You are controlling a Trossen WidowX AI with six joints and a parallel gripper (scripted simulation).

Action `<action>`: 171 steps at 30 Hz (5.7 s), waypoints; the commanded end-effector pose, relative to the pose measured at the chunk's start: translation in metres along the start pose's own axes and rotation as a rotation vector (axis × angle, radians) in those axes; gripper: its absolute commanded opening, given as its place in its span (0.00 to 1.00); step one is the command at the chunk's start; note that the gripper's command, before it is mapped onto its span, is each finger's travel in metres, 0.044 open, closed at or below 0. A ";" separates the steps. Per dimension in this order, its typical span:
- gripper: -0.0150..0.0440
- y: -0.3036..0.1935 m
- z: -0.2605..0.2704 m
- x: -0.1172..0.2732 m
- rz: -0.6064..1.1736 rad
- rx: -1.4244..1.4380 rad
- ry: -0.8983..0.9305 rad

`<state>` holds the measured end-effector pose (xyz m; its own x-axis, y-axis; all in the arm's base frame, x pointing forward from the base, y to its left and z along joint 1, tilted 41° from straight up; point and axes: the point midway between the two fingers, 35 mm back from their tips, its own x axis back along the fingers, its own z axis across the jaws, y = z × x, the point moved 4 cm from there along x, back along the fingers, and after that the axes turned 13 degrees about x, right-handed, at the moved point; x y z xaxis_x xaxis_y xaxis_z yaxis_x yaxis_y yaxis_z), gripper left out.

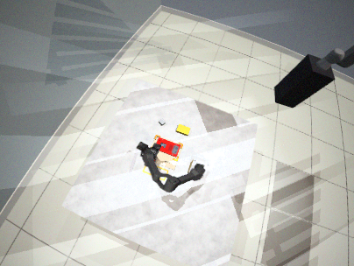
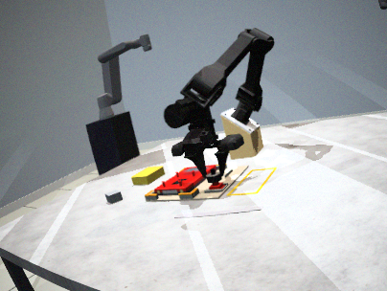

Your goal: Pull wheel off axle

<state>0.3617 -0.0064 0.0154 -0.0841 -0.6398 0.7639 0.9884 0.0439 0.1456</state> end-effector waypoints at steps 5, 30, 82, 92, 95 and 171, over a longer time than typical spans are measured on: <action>0.52 0.000 0.001 -0.001 0.003 0.002 0.001; 0.25 0.000 0.001 0.006 0.002 0.001 0.001; 0.25 0.000 0.000 0.023 -0.001 -0.002 0.001; 0.25 0.000 0.000 0.027 -0.002 -0.003 0.001; 0.25 0.000 0.000 0.028 -0.002 -0.003 0.001; 0.25 -0.033 0.099 0.050 -0.002 -0.007 0.007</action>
<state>0.3131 0.0300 0.1170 -0.0891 -0.6412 0.7622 0.9880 0.0402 0.1493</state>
